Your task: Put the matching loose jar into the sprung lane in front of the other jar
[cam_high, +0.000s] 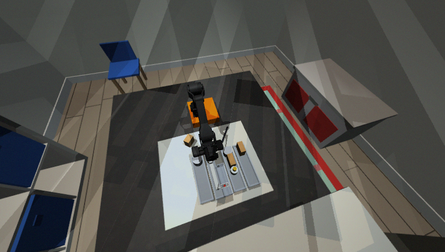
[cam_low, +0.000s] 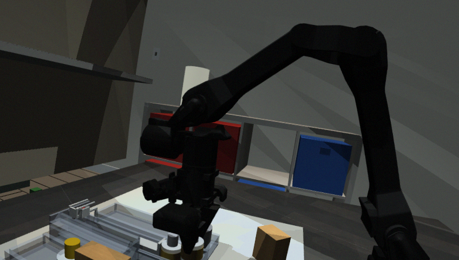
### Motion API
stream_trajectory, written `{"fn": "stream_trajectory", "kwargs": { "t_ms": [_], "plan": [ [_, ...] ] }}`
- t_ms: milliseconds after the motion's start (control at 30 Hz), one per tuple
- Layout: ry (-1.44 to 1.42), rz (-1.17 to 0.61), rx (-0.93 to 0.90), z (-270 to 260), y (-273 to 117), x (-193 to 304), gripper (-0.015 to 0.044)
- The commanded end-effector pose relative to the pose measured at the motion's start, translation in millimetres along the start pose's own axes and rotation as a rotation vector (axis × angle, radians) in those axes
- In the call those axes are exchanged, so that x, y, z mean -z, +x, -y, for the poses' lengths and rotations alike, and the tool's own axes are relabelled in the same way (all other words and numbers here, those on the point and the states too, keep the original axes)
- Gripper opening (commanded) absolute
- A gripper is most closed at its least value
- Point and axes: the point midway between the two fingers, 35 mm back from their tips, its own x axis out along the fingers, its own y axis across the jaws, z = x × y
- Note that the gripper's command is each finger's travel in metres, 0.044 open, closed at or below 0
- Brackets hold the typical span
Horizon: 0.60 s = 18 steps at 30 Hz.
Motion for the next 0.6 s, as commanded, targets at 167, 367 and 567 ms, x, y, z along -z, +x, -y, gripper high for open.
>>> {"fn": "stream_trajectory", "kwargs": {
  "t_ms": [167,367,567],
  "plan": [
    [0.002,0.044,-0.002,-0.4,-8.6,-15.2,0.0],
    [0.002,0.044,-0.002,-0.4,-8.6,-15.5,0.0],
    [0.002,0.044,-0.002,-0.4,-8.6,-15.5,0.0]
  ]
}}
